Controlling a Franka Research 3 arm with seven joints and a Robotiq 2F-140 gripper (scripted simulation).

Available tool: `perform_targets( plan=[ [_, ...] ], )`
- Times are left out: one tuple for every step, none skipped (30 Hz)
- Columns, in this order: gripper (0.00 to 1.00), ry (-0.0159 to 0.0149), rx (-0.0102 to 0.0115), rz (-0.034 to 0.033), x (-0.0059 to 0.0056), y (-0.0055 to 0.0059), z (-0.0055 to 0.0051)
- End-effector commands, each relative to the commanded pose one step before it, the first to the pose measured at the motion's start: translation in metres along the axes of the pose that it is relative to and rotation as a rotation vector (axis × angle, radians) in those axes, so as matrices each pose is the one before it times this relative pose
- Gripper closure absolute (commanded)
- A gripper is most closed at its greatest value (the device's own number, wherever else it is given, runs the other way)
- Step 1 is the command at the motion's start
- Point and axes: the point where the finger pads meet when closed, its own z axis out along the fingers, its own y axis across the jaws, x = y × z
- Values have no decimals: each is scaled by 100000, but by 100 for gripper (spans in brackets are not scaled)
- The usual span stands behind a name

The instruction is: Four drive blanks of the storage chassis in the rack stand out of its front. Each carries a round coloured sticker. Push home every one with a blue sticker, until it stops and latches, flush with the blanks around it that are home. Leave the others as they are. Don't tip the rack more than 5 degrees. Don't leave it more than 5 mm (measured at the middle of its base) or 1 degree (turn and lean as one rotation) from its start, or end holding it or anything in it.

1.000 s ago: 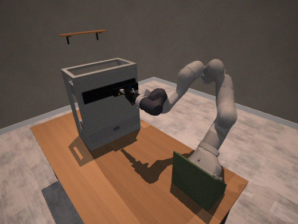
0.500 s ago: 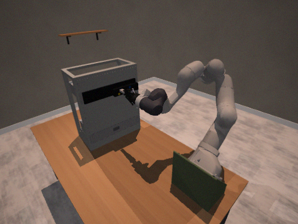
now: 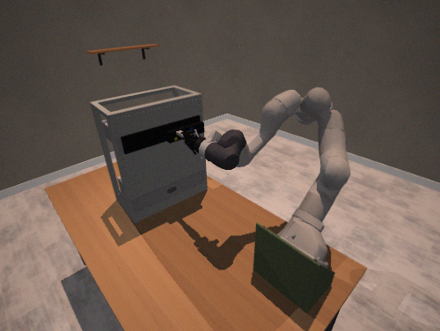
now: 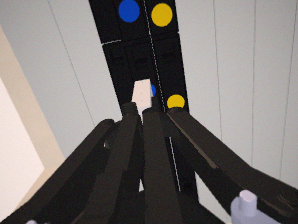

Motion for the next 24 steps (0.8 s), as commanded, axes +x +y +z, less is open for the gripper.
perform_targets(
  plan=[
    [100, -585, -362, -879, -151, 292, 259],
    [100, 0, 0, 0, 0, 0, 0],
    [100, 0, 0, 0, 0, 0, 0],
    [100, 0, 0, 0, 0, 0, 0],
    [100, 0, 0, 0, 0, 0, 0],
    [100, 0, 0, 0, 0, 0, 0],
    [100, 0, 0, 0, 0, 0, 0],
    [100, 0, 0, 0, 0, 0, 0],
    [100, 0, 0, 0, 0, 0, 0],
    [100, 0, 0, 0, -2, 1, 7],
    [100, 0, 0, 0, -11, 8, 39],
    [100, 1, 0, 1, -24, 18, 85],
    [100, 0, 0, 1, -37, 29, 128],
    [100, 0, 0, 1, -46, 35, 159],
    [100, 0, 0, 0, -49, 38, 170],
    [100, 0, 0, 0, -45, 35, 158],
    [100, 0, 0, 0, -36, 28, 127],
    [100, 0, 0, 0, -24, 19, 83],
    [100, 0, 0, 0, 0, 0, 0],
    [100, 0, 0, 0, 0, 0, 0],
    [100, 0, 0, 0, -11, 9, 38],
    [100, 0, 0, 0, -2, 1, 6],
    [100, 0, 0, 0, 0, 0, 0],
    [100, 0, 0, 0, 0, 0, 0]
  ],
)
